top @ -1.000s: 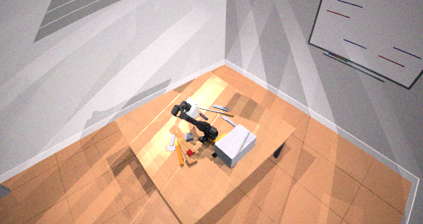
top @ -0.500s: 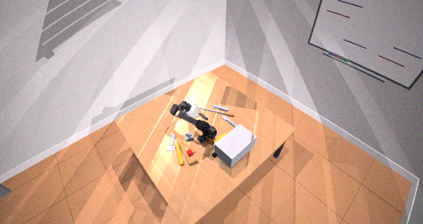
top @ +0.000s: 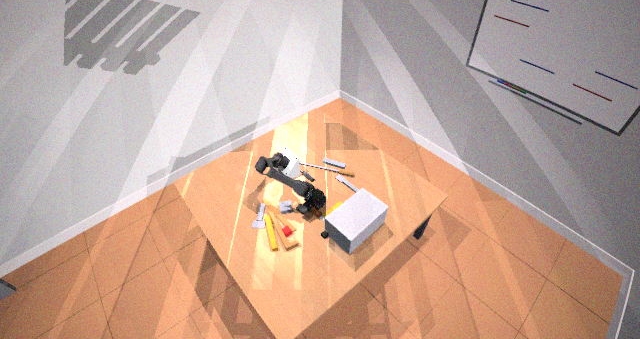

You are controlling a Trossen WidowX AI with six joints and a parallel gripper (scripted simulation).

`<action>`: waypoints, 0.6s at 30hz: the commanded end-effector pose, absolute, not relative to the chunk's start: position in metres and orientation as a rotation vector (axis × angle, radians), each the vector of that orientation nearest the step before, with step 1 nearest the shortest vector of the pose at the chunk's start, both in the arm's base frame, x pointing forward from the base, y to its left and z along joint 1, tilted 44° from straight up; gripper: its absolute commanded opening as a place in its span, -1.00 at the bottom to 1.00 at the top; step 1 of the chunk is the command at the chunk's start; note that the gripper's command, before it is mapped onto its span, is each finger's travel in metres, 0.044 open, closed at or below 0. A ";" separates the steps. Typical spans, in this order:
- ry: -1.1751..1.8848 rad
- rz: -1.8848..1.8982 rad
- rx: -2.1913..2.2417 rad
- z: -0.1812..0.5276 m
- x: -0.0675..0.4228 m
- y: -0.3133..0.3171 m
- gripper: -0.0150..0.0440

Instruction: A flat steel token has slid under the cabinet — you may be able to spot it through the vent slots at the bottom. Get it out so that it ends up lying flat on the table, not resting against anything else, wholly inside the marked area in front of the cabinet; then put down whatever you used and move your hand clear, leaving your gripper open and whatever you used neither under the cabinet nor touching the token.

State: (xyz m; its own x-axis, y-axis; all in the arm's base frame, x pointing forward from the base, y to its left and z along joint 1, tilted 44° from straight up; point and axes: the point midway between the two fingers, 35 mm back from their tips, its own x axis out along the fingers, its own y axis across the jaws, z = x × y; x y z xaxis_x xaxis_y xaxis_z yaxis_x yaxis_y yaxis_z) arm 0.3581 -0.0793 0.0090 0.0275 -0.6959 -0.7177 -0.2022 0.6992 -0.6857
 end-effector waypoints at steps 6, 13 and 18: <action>1.540 -0.445 -0.772 0.010 0.346 -0.082 -0.49; 1.541 -0.445 -0.772 0.011 0.339 -0.083 -0.49; 1.541 -0.445 -0.772 0.011 0.334 -0.084 -0.49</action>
State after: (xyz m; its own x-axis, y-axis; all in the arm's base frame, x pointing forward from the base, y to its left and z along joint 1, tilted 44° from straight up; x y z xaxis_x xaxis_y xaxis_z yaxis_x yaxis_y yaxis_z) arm 0.3403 -0.0824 0.0112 0.0265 -0.6959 -0.7177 -0.2034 0.6992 -0.6854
